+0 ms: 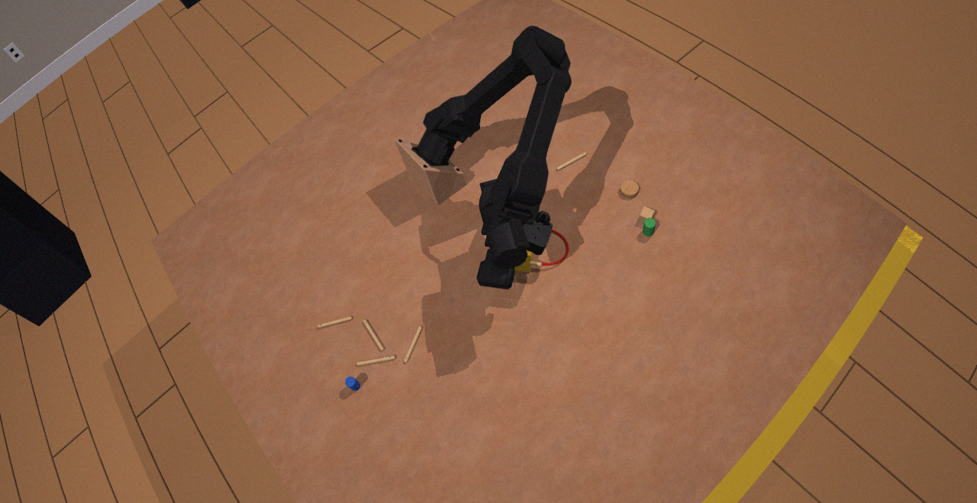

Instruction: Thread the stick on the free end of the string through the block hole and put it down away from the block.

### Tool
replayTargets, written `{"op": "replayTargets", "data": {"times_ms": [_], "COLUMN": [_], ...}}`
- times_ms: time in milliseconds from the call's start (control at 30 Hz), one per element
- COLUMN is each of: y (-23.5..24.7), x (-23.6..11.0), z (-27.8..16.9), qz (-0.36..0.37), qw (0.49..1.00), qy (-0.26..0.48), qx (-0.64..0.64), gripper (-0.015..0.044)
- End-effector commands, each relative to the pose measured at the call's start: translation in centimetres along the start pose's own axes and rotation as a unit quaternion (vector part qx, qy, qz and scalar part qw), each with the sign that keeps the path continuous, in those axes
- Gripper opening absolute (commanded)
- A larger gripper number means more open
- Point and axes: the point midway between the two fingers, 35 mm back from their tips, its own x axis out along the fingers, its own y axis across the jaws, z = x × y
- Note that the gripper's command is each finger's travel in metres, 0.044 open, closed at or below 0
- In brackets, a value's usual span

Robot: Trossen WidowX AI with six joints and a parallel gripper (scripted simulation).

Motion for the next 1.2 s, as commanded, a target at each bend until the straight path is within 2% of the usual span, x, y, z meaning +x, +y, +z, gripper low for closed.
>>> {"op": "replayTargets", "data": {"times_ms": [0,1167], "y": [0.00,0.06], "x": [0.00,-0.15], "z": [0.00,0.12], "qz": [0.000,-0.005], "qw": [1.000,1.000], "qy": [0.000,-0.003], "qx": [0.000,-0.003], "gripper": [0.0000,0.0000]}}
